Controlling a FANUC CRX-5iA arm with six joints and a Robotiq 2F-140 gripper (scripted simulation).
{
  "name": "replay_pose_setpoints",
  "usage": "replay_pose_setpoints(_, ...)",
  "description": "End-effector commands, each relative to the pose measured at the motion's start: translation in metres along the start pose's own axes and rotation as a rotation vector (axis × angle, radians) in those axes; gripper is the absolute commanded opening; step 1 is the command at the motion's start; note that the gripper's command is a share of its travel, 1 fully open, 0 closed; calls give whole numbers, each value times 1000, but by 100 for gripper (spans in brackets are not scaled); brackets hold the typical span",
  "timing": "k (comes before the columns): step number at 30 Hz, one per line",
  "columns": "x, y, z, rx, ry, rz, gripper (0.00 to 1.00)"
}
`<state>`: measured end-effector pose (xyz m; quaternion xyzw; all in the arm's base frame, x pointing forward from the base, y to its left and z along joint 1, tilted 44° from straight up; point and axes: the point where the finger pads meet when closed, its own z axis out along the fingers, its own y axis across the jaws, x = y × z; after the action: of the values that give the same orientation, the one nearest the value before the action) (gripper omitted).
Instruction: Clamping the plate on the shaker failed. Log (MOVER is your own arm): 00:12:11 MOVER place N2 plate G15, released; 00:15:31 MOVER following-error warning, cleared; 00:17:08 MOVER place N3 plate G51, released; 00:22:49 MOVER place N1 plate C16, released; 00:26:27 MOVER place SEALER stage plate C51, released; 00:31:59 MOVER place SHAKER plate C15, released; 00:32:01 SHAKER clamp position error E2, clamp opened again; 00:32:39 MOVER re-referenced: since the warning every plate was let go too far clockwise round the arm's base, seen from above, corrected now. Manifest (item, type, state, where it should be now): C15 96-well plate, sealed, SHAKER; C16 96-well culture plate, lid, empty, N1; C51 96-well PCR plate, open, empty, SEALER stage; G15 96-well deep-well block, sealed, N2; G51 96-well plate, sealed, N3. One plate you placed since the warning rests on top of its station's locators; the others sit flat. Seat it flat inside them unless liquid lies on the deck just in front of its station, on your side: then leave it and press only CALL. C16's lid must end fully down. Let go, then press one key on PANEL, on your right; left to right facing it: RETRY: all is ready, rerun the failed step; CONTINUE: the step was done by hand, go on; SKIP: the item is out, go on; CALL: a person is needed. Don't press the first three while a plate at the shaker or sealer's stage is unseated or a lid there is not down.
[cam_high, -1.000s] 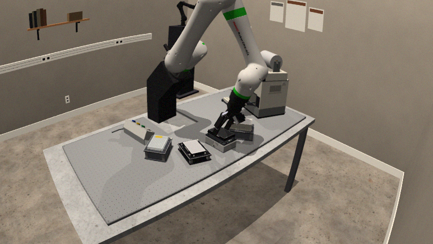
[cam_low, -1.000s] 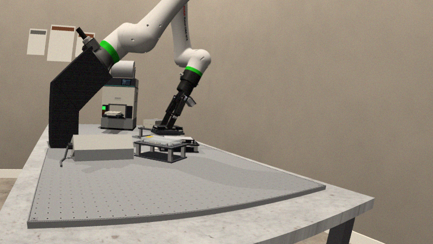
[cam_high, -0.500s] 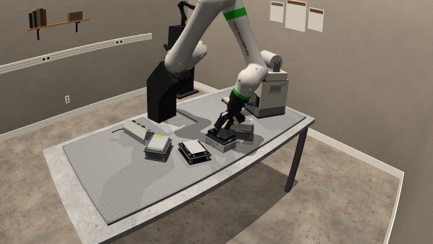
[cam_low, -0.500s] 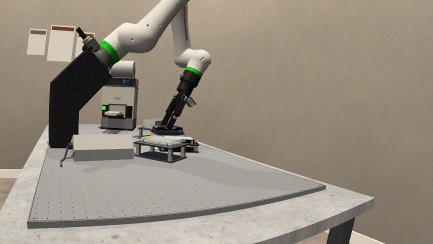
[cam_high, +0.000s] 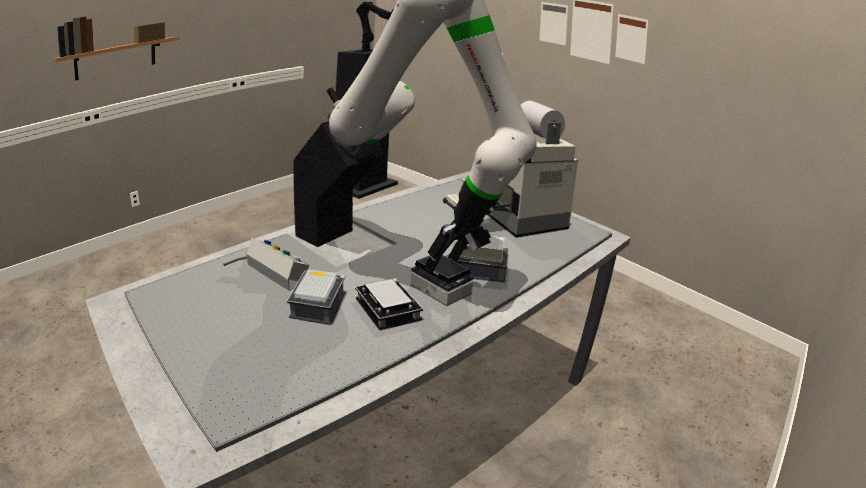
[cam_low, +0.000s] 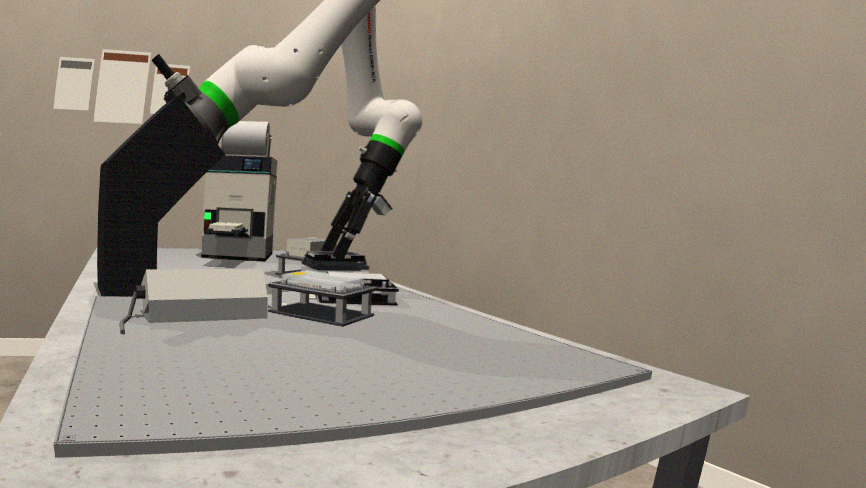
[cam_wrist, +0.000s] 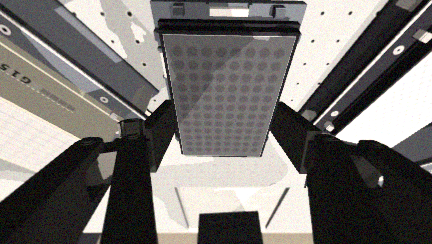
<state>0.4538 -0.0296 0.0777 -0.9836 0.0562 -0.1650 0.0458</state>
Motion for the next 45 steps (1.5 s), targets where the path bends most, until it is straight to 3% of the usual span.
replay_pose_setpoints(1, 1, 0, 0, 0, 1, 0, 10)
replay_pose_setpoints(45, 3, 0, 5, 0, 1, 0, 10)
